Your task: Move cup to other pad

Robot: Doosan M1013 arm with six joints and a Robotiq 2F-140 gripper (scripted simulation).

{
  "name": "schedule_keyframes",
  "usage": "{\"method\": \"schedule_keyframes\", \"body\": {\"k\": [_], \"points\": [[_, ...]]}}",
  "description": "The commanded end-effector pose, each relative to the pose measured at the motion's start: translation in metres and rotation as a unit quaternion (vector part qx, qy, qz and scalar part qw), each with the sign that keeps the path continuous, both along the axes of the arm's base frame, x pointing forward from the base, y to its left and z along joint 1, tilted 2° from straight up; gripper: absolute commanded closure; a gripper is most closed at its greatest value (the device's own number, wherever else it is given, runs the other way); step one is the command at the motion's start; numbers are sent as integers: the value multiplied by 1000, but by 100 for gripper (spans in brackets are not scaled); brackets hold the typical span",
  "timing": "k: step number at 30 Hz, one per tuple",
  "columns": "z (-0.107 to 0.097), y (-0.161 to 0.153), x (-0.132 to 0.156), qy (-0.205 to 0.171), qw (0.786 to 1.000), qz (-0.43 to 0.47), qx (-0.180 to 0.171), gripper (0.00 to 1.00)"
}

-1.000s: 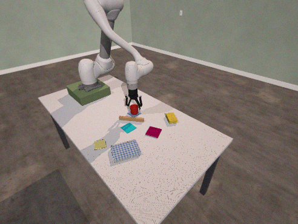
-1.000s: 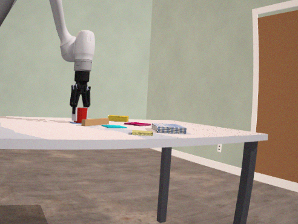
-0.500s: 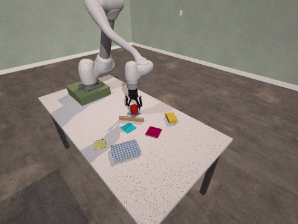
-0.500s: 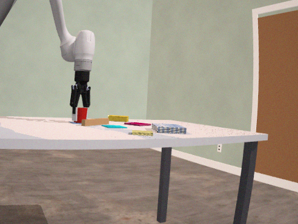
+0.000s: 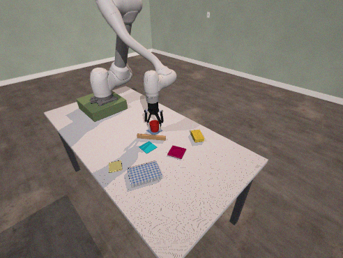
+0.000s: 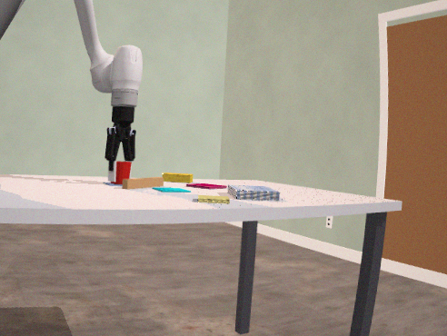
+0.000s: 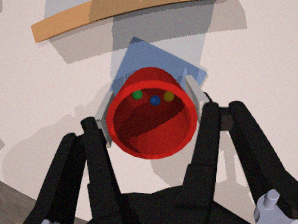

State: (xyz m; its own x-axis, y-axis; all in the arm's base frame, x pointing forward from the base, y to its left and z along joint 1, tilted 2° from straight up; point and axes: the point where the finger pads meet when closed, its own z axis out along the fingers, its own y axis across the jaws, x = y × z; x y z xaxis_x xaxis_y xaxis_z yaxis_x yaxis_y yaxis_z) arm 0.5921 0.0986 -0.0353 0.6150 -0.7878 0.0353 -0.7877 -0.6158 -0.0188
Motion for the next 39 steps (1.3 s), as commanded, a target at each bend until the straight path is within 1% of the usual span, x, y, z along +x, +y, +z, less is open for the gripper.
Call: {"method": "schedule_keyframes", "body": {"k": [1, 39], "points": [[0, 0, 0, 0, 1000, 0, 0, 48], [0, 0, 0, 0, 1000, 0, 0, 50]]}}
